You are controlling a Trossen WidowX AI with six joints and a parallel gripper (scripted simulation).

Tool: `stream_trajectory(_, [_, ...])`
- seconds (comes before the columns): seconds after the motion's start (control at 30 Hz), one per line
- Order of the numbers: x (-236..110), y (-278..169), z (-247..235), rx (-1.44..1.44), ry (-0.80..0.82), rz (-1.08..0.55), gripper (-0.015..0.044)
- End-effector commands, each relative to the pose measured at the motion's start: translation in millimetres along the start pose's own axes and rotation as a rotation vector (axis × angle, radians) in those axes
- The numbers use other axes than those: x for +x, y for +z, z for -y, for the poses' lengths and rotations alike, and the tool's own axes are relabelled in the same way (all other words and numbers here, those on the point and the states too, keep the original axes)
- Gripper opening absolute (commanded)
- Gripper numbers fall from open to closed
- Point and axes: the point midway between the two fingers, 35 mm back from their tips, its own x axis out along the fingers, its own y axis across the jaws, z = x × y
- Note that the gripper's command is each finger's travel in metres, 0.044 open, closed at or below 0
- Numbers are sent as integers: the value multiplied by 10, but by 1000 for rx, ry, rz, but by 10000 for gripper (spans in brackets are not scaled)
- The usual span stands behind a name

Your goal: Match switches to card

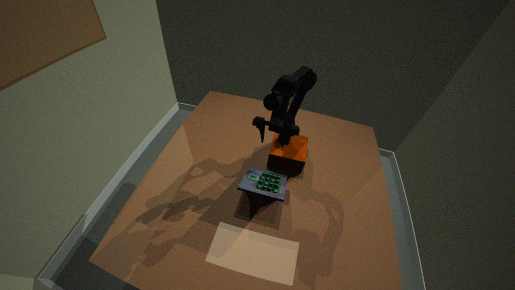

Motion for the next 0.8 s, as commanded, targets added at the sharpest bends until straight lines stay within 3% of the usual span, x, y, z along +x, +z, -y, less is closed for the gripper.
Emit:
stream_trajectory(0.0, [17, 15, -3, 0, 0, 0, 374])
stream_trajectory(0.3, [861, 579, -536, 24, 2, 34, 137])
stream_trajectory(0.47, [928, 605, -609, 27, 3, 40, 6])
stream_trajectory(0.63, [1251, 611, -610, 27, 3, 64, 0])
stream_trajectory(0.77, [1278, 610, -610, 27, 3, 67, 0])
